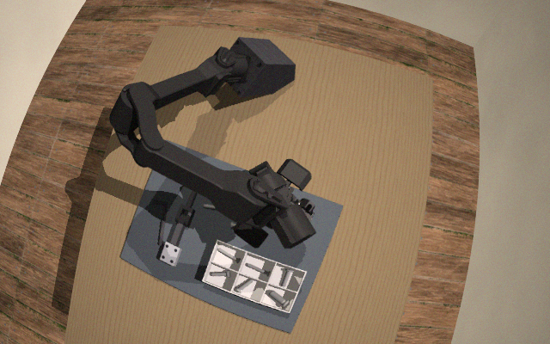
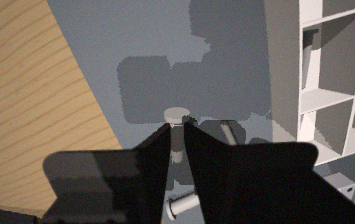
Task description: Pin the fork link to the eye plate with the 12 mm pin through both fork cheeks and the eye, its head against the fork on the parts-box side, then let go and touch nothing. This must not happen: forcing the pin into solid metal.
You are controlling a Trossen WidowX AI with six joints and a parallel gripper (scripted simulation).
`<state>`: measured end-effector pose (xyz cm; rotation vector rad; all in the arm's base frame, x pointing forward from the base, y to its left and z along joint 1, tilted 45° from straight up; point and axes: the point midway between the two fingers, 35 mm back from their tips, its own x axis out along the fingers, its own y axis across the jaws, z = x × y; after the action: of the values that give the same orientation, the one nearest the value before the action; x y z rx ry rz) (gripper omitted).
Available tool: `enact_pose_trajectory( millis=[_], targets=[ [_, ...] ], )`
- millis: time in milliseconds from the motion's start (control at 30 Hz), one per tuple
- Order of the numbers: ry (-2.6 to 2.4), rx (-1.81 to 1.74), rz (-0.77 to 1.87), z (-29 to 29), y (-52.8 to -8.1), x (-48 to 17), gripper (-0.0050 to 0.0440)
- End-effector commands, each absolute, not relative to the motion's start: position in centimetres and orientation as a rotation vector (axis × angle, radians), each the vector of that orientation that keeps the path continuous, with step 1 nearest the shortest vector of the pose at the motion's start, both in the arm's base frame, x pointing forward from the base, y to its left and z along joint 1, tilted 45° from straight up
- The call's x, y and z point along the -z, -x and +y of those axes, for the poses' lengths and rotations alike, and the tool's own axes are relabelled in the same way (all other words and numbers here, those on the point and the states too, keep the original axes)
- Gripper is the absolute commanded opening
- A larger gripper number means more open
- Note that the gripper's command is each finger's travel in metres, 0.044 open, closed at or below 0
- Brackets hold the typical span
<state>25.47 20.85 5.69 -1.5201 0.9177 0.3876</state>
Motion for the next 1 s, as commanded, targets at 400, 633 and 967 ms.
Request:
enact_pose_trajectory(
  millis=[400,633,967],
  targets=[
    [1.559,-0.406,0.911,20.95,-25.32,-5.95,0.0014],
    [1.571,-0.413,0.910,20.93,-25.31,-5.87,0.0014],
    [1.597,-0.427,0.908,20.98,-25.23,-5.96,0.0014]
  ],
)
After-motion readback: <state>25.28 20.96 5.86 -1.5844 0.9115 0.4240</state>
